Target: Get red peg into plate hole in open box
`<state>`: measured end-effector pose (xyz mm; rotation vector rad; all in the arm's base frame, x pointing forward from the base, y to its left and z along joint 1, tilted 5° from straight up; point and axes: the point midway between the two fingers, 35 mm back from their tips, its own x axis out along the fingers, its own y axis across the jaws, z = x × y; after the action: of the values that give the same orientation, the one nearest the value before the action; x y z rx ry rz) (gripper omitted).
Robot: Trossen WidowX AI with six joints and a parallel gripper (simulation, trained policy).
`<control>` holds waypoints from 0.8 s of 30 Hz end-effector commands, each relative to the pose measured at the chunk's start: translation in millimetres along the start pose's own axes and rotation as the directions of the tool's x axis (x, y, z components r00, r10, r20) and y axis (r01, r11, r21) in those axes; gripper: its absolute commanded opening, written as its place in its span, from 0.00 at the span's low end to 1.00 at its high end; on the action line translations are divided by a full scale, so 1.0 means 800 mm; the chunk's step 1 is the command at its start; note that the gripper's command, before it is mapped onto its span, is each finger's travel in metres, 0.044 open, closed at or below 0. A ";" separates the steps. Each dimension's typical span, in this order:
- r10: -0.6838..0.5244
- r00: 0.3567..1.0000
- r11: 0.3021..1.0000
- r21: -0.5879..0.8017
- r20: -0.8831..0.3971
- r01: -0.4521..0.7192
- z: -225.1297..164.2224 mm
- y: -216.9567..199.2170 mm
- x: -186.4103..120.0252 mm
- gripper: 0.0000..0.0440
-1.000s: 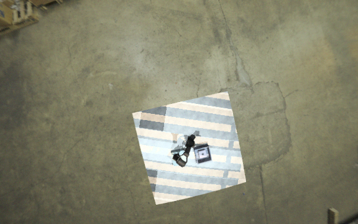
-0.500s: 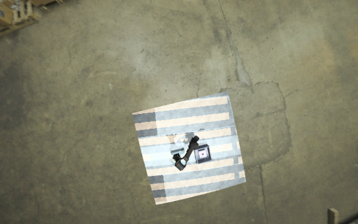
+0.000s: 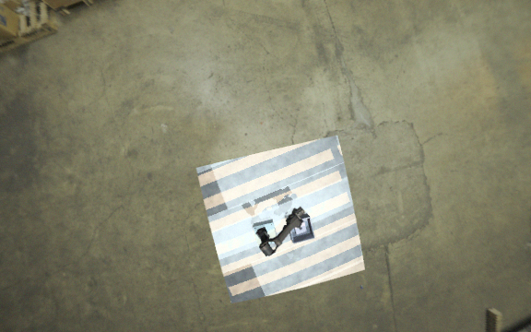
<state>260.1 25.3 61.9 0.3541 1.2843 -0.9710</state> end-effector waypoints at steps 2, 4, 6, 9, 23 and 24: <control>-0.003 1.000 0.999 0.048 0.009 0.003 0.031 -0.007 0.002 0.00; -0.003 1.000 0.998 0.065 0.008 0.003 0.043 -0.009 0.006 0.00; -0.004 1.000 0.997 0.079 0.006 0.003 0.054 -0.012 0.011 0.00; -0.003 1.000 0.995 0.096 0.000 0.003 0.070 -0.015 0.020 0.00; 0.055 0.997 0.995 0.088 -0.050 -0.050 0.126 -0.018 0.074 0.00; 0.061 0.997 0.995 0.084 -0.054 -0.057 0.129 -0.017 0.078 0.00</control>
<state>308.4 -73.9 46.1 0.4751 1.2677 -1.0005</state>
